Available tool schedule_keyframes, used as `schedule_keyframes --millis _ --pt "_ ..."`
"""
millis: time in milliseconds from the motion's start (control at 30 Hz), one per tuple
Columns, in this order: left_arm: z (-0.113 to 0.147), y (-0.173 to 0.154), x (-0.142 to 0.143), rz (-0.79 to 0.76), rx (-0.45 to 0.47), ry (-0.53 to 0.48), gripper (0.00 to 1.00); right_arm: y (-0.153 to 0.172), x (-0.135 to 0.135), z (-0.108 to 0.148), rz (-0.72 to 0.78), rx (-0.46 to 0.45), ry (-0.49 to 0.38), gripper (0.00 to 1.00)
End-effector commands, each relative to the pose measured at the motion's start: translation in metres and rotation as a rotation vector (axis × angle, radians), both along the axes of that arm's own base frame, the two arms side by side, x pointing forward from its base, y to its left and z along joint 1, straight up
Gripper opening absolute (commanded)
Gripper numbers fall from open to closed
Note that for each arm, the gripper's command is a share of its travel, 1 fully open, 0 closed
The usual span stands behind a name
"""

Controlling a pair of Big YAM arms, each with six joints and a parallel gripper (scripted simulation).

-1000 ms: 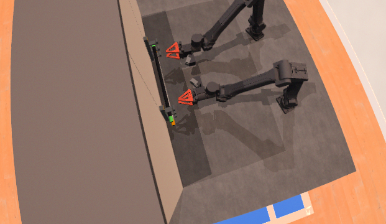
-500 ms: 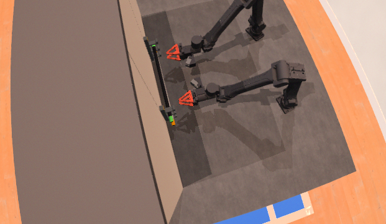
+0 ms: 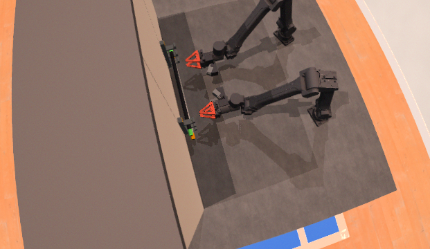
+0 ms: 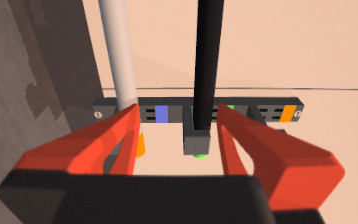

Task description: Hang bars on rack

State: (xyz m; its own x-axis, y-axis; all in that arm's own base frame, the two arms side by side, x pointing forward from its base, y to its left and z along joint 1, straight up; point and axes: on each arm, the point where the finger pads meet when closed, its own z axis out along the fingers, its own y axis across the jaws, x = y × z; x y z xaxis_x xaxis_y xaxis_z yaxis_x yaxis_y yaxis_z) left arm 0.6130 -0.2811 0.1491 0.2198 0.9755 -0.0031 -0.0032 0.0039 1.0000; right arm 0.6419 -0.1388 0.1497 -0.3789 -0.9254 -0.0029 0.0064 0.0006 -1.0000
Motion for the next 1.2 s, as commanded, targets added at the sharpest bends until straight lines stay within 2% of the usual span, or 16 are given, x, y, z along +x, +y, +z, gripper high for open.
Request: schedule_keyframes --millis 0,667,1167 --pt "0.006 -0.005 -0.002 -0.007 -0.017 -0.024 0.54 0.010 0.004 0.000 0.013 -0.006 -0.021 0.53" --pt "-0.017 -0.002 -0.001 -0.006 -0.015 -0.023 0.54 0.010 0.004 -0.022 0.013 -0.007 -0.017 0.53" --pt "-0.017 -0.001 0.000 -0.004 -0.014 -0.023 0.54 0.010 0.004 -0.022 0.013 -0.008 -0.017 0.53"
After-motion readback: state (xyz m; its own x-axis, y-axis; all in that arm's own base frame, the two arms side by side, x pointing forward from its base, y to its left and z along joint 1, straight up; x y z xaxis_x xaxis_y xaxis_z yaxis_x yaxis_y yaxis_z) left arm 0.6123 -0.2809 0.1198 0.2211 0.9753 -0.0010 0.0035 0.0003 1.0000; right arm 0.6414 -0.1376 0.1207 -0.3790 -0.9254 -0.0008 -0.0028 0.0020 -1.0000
